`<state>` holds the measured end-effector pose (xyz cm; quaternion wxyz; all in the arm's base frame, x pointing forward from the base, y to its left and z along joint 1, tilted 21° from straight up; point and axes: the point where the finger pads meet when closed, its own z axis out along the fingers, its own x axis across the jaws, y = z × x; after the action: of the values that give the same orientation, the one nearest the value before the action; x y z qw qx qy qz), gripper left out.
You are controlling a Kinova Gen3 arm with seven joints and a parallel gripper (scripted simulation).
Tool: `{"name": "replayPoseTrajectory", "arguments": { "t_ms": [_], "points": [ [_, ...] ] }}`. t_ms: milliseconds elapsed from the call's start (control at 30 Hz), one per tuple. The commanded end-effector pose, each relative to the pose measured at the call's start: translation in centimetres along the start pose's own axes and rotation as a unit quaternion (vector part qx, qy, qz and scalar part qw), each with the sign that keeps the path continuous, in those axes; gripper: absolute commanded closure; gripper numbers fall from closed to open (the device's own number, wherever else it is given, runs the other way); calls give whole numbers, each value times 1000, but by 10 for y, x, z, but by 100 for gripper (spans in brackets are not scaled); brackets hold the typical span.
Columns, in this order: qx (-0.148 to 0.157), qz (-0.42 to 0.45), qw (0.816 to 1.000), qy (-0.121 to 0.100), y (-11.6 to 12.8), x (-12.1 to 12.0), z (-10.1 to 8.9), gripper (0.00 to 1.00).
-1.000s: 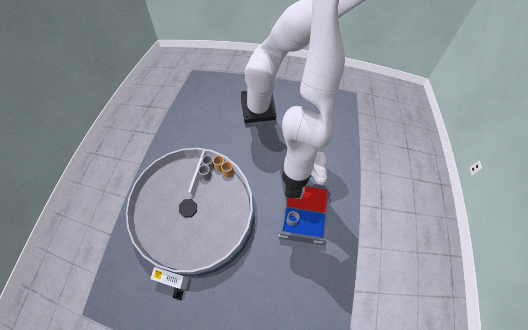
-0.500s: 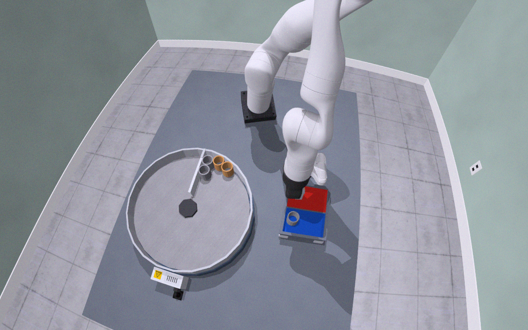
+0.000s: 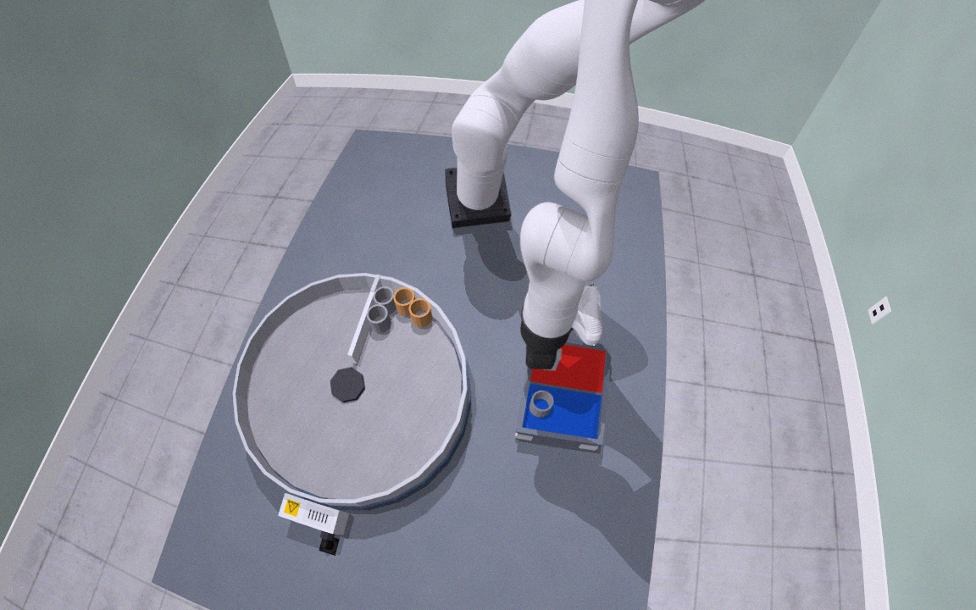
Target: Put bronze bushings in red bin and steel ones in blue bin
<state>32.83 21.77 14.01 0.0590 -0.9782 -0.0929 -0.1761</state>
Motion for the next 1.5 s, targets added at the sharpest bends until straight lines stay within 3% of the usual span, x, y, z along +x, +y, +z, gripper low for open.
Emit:
{"name": "replayPoseTrajectory", "arguments": {
  "t_ms": [0, 500, 1167, 1200, 1467],
  "points": [
    [0, 1, 1000, 0, 0, 0, 0, 100],
    [0, 1, 1000, 0, 0, 0, 12, 100],
    [0, 1, 1000, 0, 0, 0, 12, 100],
    [0, 1, 1000, 0, 0, 0, 12, 53],
    [0, 1, 1000, 0, 0, 0, 12, 53]
  ]
}}
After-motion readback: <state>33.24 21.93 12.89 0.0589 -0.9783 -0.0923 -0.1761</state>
